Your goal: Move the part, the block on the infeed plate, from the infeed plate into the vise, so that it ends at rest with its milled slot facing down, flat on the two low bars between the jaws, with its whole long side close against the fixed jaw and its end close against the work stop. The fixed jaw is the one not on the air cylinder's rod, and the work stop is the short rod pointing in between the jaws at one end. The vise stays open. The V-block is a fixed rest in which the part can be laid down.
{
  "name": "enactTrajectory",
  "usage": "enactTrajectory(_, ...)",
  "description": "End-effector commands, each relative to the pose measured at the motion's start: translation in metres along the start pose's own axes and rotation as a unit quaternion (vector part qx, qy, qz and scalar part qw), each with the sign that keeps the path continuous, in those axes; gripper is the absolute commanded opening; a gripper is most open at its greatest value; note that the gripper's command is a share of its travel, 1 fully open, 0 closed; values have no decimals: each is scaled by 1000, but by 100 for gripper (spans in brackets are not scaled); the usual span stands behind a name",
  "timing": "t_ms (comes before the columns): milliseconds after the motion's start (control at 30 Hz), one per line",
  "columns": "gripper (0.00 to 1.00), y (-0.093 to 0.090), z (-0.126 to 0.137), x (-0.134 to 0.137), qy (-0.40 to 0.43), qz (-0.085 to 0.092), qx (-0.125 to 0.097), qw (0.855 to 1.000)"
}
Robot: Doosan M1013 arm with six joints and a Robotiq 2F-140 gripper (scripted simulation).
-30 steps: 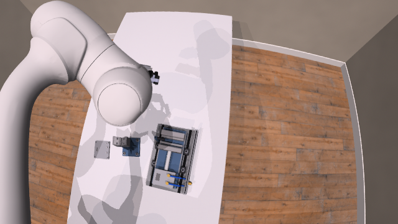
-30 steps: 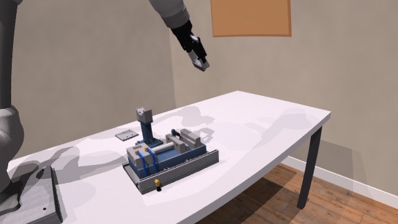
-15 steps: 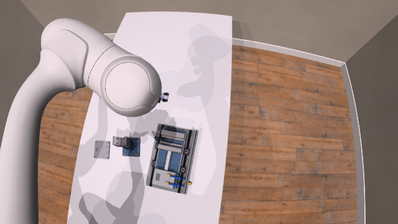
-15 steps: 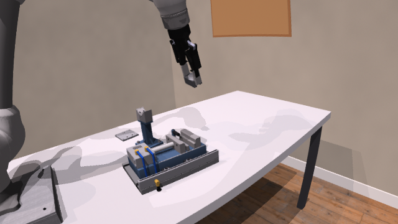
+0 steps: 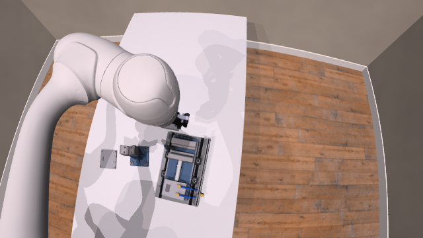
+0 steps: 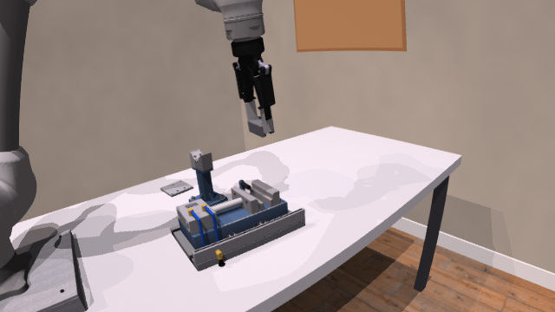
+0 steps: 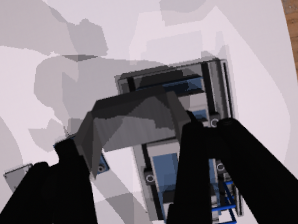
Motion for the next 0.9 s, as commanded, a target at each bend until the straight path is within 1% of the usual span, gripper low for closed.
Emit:
enactTrajectory(0,0,0,7,10,-2,15,-17,1000)
enactTrajectory(167,0,1,14,21,-5,33,-36,999)
enactTrajectory(333,0,3,20,29,-8,47,-49,998)
enactTrajectory(400,0,3,20,29,-8,47,-49,998)
enactTrajectory(633,0,4,25,37,-11,60,-62,996)
enactTrajectory(867,0,5,27,41,-12,66,-68,995)
Point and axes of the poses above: the point where the finger pads meet when closed, its own y axis back along the fingers, its own x axis across the jaws, z = x × y, the point moved 10 cm from there along y, back along the fingers, and after that the axes turned 10 degrees about -y, right-handed, at the moved point
